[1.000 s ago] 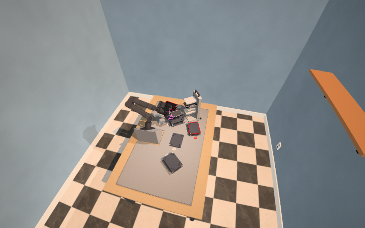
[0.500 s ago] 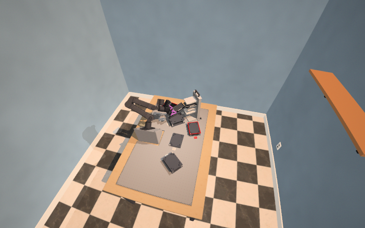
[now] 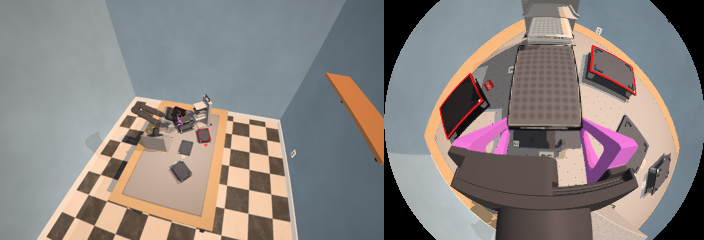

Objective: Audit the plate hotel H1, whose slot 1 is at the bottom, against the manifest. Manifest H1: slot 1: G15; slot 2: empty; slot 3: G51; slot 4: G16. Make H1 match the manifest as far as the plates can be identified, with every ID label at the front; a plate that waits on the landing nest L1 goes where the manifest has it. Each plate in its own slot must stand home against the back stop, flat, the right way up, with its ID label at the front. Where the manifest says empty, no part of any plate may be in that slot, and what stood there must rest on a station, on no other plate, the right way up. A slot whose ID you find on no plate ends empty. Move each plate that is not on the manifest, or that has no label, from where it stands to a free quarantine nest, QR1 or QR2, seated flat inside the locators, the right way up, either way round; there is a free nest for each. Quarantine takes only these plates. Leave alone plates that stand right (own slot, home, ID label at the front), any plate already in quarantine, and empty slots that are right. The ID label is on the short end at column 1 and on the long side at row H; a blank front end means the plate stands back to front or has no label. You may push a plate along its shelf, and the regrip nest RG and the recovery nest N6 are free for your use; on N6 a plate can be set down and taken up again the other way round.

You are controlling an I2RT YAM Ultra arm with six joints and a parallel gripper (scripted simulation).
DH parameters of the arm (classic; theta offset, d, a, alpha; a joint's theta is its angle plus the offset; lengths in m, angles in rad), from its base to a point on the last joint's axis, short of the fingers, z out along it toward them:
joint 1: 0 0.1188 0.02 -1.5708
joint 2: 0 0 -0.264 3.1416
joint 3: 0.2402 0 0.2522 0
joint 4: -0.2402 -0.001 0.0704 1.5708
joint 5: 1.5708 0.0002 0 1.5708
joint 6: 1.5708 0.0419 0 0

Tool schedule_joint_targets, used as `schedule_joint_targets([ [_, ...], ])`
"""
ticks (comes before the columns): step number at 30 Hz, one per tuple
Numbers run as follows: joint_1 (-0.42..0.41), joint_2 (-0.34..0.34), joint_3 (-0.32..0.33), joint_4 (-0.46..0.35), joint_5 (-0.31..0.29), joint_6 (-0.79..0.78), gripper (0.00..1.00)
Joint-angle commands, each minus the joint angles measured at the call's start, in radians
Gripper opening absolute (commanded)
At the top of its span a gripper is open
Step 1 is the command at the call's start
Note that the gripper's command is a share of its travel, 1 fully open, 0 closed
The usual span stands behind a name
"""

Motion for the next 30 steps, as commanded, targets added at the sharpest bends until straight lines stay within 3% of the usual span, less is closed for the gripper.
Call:
schedule_joint_targets([
  [1, 0.013, 0.024, -0.019, 0.001, 0.022, 0.011, 0.86],
  [30, 0.096, 0.072, -0.048, 0.096, 0.102, 0.036, 0.86],
])
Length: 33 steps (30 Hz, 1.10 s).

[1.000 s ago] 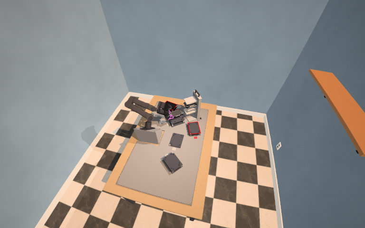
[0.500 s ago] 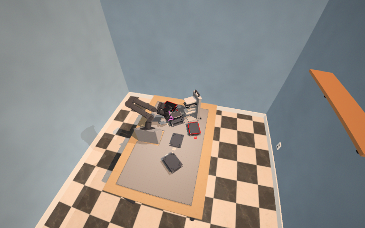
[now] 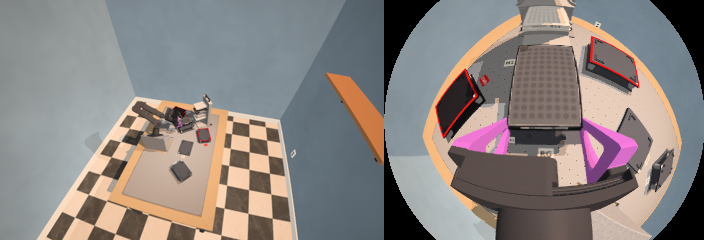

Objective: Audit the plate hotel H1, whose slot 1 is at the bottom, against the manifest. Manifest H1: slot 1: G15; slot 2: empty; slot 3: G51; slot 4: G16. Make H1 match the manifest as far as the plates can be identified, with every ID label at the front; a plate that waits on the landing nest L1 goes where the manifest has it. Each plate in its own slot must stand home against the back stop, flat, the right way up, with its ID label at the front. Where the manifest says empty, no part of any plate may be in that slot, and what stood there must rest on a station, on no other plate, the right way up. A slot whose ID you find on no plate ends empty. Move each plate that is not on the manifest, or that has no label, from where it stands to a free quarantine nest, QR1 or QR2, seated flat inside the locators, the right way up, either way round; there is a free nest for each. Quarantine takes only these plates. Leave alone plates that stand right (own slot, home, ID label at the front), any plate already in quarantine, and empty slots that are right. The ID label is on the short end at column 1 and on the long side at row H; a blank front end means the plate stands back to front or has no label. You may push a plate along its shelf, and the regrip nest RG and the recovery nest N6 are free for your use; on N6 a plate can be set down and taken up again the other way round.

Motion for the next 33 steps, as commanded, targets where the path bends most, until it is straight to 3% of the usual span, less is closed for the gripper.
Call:
schedule_joint_targets([
  [1, 0.013, 0.021, -0.019, 0.040, 0.031, 0.012, 0.86],
  [33, 0.100, 0.095, -0.056, 0.161, 0.116, 0.035, 0.86],
])
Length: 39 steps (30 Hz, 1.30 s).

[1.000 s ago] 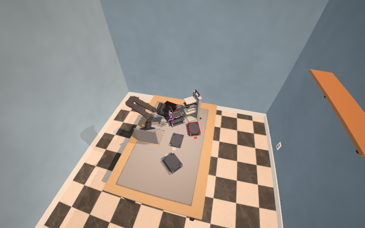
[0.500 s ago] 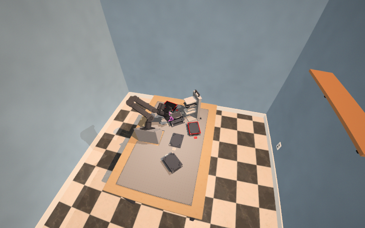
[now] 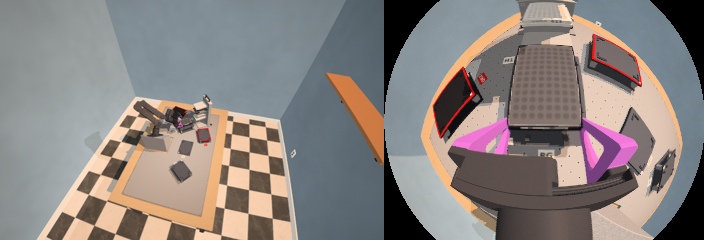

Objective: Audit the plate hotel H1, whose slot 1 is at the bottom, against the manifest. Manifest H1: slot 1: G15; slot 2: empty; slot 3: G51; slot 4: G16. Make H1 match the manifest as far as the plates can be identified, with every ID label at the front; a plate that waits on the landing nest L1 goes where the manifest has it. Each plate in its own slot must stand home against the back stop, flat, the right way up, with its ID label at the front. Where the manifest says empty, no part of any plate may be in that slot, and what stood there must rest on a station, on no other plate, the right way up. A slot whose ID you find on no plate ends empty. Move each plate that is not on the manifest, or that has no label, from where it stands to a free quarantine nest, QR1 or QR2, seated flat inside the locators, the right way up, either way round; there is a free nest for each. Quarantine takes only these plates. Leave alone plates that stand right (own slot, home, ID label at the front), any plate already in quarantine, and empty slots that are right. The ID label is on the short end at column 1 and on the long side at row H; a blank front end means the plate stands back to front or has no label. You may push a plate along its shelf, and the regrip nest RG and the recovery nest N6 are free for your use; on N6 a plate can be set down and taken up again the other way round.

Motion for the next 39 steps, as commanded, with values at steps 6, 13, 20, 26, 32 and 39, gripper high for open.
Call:
schedule_joint_targets([
  [6, 0.026, 0.036, -0.029, 0.062, 0.044, 0.015, 0.86],
  [13, 0.047, 0.065, -0.037, 0.101, 0.064, 0.020, 0.86],
  [20, 0.061, 0.082, -0.043, 0.125, 0.078, 0.023, 0.86],
  [26, 0.078, 0.110, -0.046, 0.161, 0.094, 0.028, 0.86],
  [32, 0.089, 0.128, -0.054, 0.184, 0.105, 0.030, 0.86],
  [39, 0.108, 0.158, -0.060, 0.223, 0.123, 0.035, 0.86],
])
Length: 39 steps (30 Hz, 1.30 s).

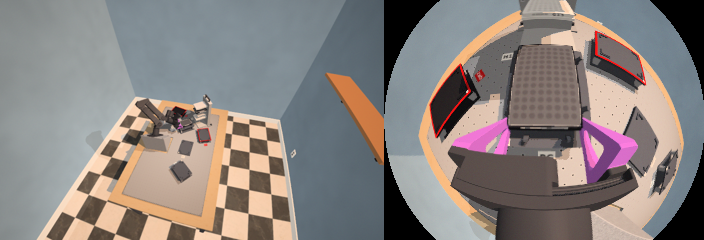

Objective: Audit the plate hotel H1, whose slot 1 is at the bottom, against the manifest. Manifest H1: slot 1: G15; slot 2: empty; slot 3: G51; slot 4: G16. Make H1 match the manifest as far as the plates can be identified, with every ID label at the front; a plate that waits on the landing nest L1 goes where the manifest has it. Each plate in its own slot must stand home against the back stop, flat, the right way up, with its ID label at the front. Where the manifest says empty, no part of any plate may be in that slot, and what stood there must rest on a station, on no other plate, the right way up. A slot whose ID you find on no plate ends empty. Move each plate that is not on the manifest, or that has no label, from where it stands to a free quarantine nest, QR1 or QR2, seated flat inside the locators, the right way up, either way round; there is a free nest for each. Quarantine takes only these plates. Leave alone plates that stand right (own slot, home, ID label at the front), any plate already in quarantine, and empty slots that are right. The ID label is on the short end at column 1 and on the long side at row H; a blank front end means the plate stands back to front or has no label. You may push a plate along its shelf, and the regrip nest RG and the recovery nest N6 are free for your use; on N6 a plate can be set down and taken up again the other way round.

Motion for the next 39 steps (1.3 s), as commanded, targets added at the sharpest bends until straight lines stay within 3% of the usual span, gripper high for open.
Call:
schedule_joint_targets([
  [1, 0.011, 0.030, -0.022, 0.045, 0.031, 0.012, 0.86],
  [27, 0.067, 0.155, -0.021, 0.190, 0.086, 0.025, 0.86],
  [28, 0.072, 0.165, -0.021, 0.203, 0.090, 0.026, 0.93],
  [39, 0.062, 0.158, -0.023, 0.206, 0.085, 0.021, 0.93],
])
